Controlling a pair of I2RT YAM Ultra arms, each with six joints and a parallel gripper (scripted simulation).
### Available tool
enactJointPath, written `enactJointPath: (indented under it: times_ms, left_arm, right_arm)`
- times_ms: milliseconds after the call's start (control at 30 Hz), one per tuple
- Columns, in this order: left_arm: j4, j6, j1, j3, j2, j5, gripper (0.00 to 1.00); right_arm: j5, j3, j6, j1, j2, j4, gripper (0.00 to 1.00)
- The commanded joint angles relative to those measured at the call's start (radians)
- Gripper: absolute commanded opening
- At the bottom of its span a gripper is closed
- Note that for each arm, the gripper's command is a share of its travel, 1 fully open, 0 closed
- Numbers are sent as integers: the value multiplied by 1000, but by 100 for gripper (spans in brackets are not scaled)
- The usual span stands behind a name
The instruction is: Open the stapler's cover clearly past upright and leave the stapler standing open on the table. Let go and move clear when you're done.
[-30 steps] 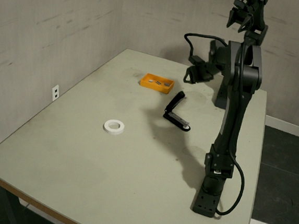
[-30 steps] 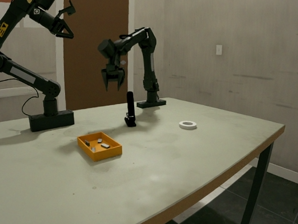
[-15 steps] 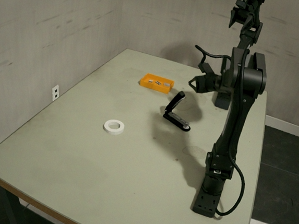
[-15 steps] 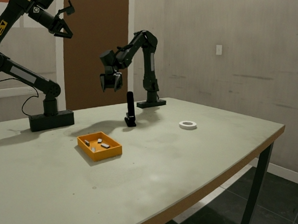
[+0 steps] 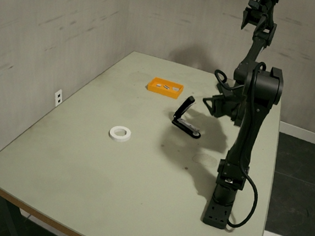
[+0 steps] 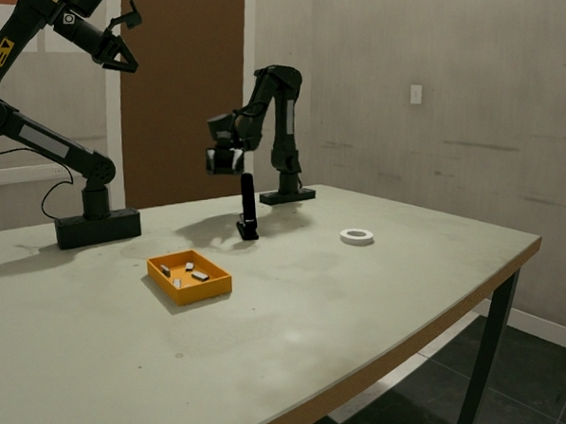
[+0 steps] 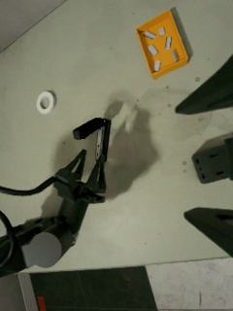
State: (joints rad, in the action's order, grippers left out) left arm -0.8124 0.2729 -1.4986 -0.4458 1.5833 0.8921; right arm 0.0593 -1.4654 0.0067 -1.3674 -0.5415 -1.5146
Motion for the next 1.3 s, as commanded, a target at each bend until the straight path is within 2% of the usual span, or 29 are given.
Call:
enactJointPath:
  times_ms: [0, 100, 400, 1267]
  left_arm:
    - [-141, -1, -19, 84, 33, 83, 50]
    - [-206, -33, 12, 99, 73, 151, 50]
    - [-326, -63, 13, 145, 87, 165, 50]
    - [-457, -122, 128, 94, 210, 38, 50]
  right_arm:
    - [7, -26, 8, -9, -14, -13, 57]
    - [2, -16, 3, -5, -5, -1, 57]
    - [2, -16, 3, -5, -5, -1, 57]
    - [2, -16, 3, -5, -5, -1, 57]
